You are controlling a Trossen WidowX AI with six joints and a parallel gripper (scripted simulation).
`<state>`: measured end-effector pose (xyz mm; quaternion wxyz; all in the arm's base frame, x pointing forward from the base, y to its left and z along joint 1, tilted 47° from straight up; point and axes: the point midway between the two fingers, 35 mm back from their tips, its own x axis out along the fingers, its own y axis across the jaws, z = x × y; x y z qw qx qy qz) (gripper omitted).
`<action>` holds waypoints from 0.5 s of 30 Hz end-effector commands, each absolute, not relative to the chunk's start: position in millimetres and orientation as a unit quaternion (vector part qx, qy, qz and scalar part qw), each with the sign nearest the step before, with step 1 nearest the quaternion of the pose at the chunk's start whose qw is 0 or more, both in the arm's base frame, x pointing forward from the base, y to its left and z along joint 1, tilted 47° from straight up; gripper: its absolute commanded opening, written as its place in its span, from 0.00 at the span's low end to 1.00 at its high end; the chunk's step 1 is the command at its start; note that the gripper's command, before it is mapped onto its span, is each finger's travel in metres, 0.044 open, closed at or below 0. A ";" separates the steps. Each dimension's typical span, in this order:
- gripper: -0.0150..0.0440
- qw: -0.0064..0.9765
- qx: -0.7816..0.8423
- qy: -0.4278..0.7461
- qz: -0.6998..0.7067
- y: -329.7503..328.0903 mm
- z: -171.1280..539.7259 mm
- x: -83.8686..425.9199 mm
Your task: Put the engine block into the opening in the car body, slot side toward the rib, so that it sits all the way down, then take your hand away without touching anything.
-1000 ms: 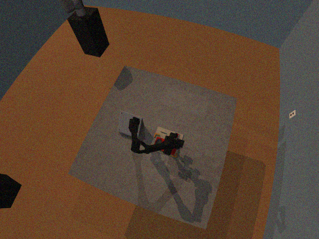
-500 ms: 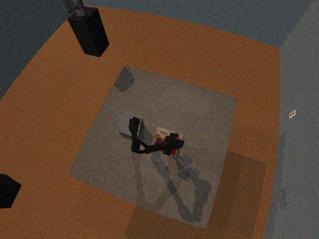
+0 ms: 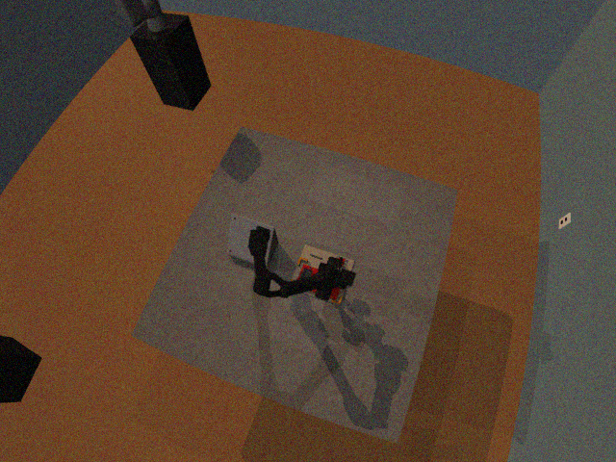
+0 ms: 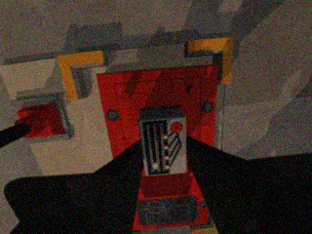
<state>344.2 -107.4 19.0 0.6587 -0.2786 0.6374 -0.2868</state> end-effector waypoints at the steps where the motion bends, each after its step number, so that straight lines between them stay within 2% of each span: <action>1: 0.52 0.657 -0.281 0.638 -0.287 -108.6 17.6 343.1; 15: 0.52 0.657 -0.281 0.638 -0.287 -111.2 15.4 343.2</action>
